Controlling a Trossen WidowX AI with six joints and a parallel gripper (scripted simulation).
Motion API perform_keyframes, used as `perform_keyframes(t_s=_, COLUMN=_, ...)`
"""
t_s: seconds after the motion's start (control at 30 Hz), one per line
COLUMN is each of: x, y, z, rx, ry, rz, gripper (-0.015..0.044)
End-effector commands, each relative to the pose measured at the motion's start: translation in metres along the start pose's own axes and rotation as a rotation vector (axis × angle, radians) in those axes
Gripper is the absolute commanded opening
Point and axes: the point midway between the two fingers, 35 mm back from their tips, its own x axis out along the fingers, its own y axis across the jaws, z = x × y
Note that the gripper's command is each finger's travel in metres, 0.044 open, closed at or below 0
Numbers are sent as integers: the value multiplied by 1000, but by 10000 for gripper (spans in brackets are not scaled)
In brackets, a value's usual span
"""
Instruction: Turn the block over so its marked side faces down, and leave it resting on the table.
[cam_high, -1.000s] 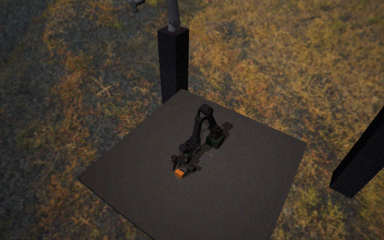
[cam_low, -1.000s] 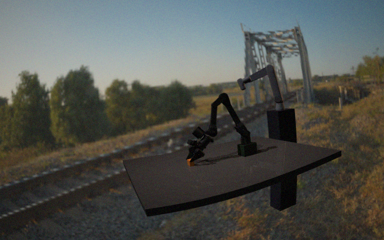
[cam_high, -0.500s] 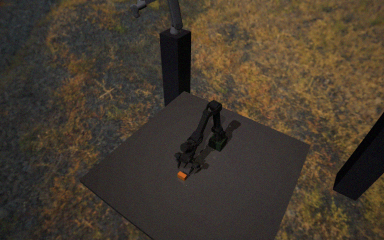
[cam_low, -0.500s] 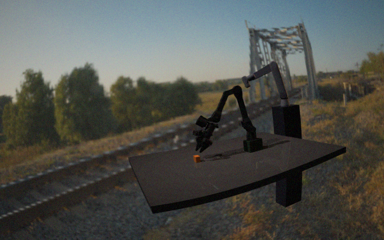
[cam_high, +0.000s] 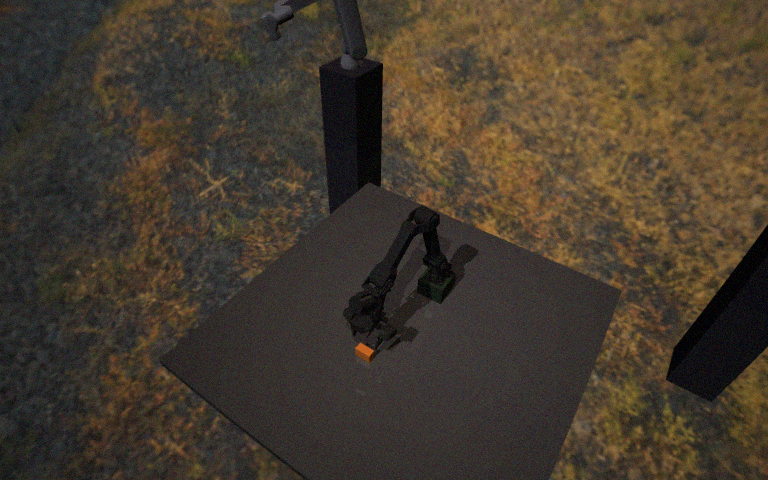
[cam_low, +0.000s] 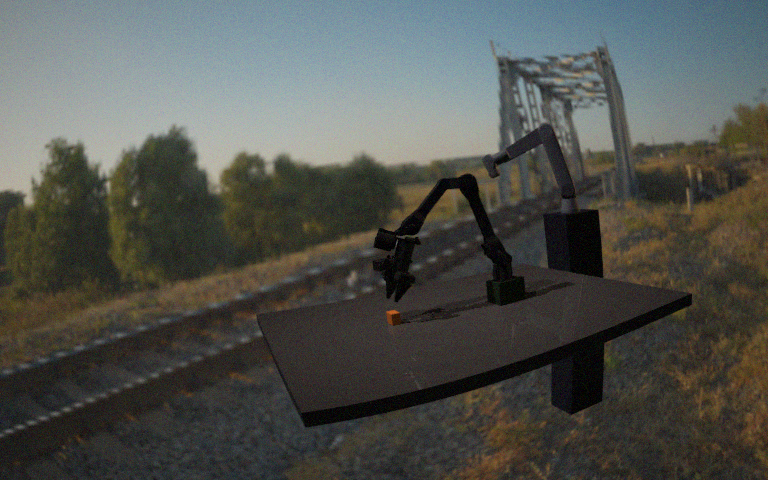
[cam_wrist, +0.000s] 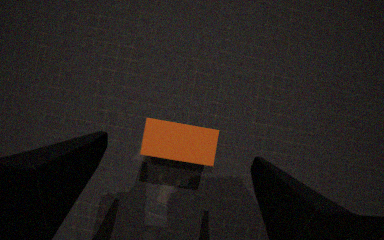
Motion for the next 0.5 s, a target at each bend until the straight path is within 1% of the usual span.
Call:
perform_keyframes(t_s=0.0, x=-5, y=1, z=17, rx=5, ry=189, rz=-6, gripper=440)
perform_keyframes(t_s=0.23, x=-19, y=2, z=26, rx=-2, ry=395, rz=-14, gripper=440)
perform_keyframes(t_s=0.47, x=-20, y=2, z=26, rx=-3, ry=400, rz=-14, gripper=440)
